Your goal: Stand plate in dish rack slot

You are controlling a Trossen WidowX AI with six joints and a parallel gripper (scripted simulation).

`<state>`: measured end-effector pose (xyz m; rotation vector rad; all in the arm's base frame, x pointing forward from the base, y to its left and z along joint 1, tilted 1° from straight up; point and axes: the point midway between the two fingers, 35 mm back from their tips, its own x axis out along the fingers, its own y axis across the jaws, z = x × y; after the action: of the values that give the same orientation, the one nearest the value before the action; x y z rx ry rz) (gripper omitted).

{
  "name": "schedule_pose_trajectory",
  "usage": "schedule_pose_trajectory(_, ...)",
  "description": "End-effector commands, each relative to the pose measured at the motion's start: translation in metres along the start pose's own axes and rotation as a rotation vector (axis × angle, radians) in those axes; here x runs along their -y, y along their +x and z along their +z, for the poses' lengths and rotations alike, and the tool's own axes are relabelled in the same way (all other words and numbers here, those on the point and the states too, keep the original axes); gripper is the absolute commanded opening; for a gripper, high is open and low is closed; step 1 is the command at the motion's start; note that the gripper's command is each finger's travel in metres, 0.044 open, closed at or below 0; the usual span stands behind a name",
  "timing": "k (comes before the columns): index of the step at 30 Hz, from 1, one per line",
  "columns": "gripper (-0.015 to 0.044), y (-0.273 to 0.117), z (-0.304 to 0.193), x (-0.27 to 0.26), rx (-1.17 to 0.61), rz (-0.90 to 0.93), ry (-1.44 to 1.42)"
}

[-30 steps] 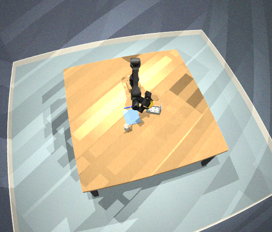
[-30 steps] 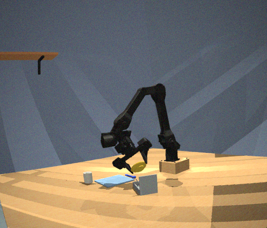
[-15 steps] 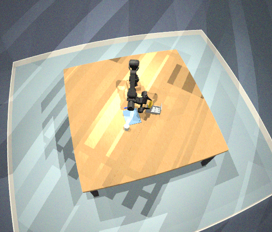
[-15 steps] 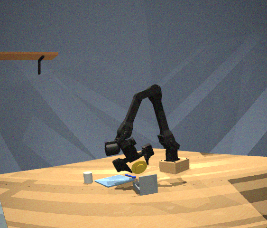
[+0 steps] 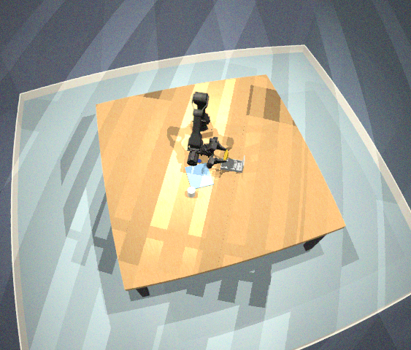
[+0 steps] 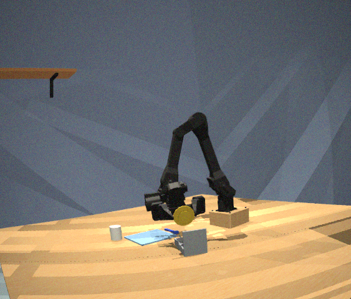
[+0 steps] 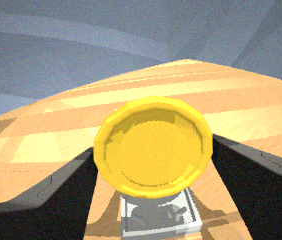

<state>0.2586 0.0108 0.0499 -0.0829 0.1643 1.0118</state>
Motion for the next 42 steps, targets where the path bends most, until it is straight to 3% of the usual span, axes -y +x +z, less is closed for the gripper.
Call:
schedule_pose_trajectory(1,0.0000,-0.001,0.000,-0.002,0.026,-0.009,-0.027)
schedule_pose_trajectory(42,0.0000,0.024,-0.047,-0.001,0.019,-0.010,-0.052)
